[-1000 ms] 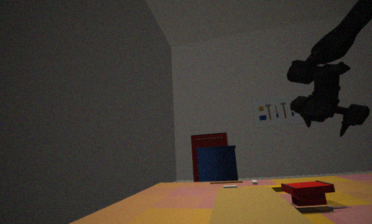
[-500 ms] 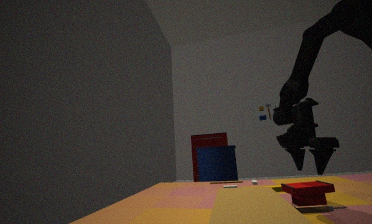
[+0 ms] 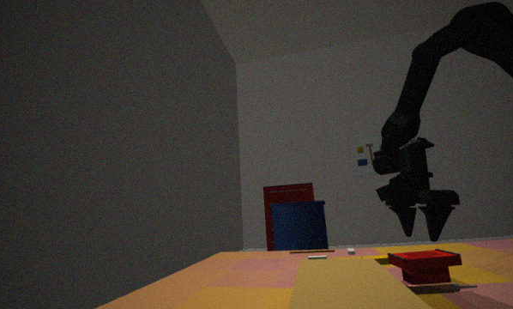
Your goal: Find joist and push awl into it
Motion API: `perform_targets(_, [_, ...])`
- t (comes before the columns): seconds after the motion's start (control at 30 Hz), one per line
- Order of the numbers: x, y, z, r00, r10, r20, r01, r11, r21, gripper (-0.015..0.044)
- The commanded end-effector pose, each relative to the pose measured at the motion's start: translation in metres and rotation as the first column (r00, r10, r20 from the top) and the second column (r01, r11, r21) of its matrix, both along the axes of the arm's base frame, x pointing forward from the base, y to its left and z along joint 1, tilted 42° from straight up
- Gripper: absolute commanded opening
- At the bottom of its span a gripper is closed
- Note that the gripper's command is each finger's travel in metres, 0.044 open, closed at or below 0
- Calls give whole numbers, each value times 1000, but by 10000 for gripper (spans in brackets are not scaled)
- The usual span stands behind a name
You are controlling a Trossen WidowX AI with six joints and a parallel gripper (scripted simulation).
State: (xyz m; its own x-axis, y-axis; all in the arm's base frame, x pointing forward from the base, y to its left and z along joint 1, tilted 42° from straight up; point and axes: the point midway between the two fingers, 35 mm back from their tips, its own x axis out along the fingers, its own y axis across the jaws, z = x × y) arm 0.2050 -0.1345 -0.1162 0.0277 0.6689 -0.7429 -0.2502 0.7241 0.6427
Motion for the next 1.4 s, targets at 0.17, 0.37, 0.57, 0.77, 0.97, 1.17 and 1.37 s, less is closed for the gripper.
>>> perform_targets(0.17, [4, 2, -5, 1000, -3, -2, 3, 1000, 6, 440])
perform_targets(0.37, [4, 8, -13, 1000, -3, -2, 3, 1000, 6, 440])
perform_targets(0.57, [3, 15, -20, 1000, -4, -2, 4, 1000, 6, 440])
perform_targets(0.77, [2, 21, -28, 1000, -3, -2, 3, 1000, 7, 440])
perform_targets(0.97, [1, 28, -35, 1000, -3, -1, 3, 1000, 7, 440])
perform_targets(1.17, [1, 33, -40, 1000, -3, -1, 3, 1000, 8, 440])
perform_targets(1.37, [1, 33, -40, 1000, -3, -1, 3, 1000, 8, 368])
